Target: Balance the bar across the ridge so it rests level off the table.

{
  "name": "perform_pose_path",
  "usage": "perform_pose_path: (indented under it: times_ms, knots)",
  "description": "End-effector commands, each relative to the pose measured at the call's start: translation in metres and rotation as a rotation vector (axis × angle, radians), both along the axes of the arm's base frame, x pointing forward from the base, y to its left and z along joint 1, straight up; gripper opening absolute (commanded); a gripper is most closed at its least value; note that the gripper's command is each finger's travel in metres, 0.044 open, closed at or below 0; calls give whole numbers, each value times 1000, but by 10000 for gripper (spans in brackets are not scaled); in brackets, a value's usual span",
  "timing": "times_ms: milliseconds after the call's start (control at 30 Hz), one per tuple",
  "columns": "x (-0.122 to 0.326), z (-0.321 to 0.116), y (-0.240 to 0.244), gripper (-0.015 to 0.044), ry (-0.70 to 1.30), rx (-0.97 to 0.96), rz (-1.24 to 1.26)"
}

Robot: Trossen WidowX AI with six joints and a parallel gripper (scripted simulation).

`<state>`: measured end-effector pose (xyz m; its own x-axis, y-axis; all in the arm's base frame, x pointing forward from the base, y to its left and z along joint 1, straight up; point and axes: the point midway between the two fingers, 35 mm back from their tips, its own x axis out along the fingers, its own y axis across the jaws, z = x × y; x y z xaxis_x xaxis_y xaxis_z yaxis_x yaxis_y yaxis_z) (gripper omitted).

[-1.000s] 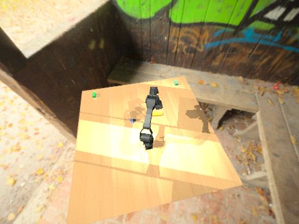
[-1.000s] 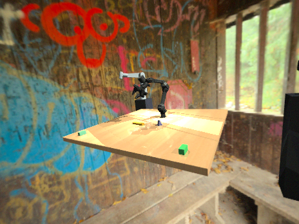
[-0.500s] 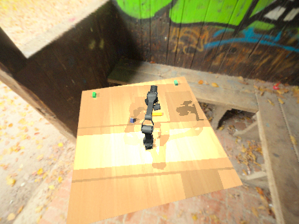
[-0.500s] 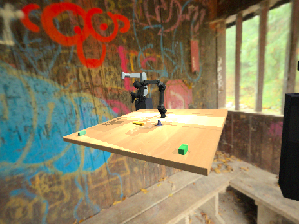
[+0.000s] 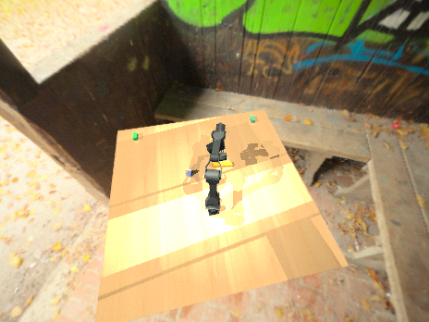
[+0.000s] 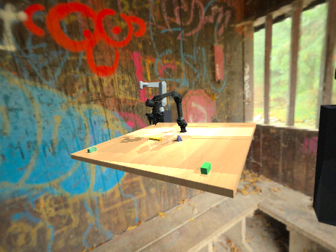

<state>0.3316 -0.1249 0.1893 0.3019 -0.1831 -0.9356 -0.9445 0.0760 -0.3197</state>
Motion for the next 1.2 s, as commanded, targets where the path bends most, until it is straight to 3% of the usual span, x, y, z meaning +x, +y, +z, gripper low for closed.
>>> perform_pose_path:
  times_ms: [0,400,600,867,1167]
  knots:
    - [2,-21,5,315,75,57,-12]
    - [2,-67,20,315,267,185,-55]
    - [2,-71,20,315,269,186,-56]
    - [3,-111,20,315,270,186,-56]
    - [3,-115,20,315,270,186,-56]
